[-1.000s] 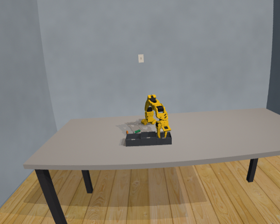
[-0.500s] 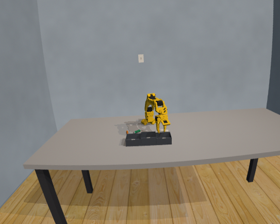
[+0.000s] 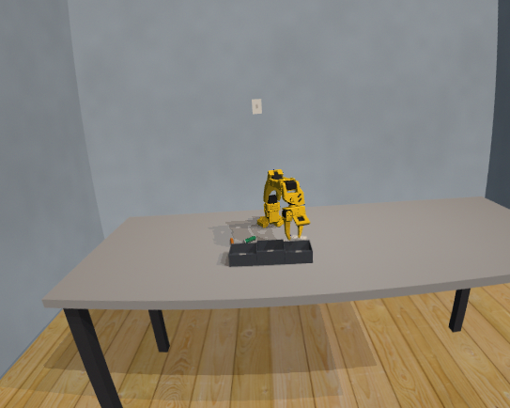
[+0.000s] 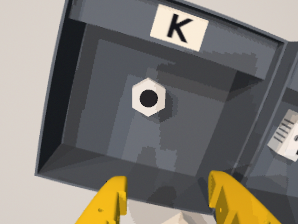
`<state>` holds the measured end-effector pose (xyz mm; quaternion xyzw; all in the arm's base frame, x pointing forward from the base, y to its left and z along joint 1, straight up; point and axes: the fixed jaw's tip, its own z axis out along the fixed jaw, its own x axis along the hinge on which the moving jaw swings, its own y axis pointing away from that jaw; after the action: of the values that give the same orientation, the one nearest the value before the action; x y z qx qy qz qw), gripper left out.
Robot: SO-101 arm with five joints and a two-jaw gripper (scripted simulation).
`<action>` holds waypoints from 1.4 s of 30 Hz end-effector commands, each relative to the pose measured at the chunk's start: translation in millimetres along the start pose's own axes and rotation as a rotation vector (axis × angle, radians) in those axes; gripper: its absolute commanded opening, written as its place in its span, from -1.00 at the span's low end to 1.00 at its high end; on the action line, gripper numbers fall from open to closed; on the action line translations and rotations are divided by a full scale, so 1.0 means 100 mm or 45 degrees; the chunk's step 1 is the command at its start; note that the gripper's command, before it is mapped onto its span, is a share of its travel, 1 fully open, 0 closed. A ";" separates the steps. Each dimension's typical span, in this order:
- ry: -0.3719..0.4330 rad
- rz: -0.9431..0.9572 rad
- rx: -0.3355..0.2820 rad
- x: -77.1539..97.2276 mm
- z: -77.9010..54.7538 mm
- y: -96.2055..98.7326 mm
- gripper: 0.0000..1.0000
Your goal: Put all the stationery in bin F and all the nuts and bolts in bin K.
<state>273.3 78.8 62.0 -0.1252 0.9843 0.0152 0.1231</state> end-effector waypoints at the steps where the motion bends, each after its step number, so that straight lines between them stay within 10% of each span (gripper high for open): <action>1: -0.114 0.003 -0.004 -0.12 -0.19 0.02 -0.65; 17: -0.108 0.029 0.006 -0.05 -0.29 -0.06 -0.65; 25: -0.081 0.156 0.050 0.39 -0.69 -0.33 -0.65; 42: -0.048 0.311 0.099 1.06 -0.93 -0.48 -0.65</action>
<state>166.7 3.2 117.5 -0.0001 0.9926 -0.0038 0.1214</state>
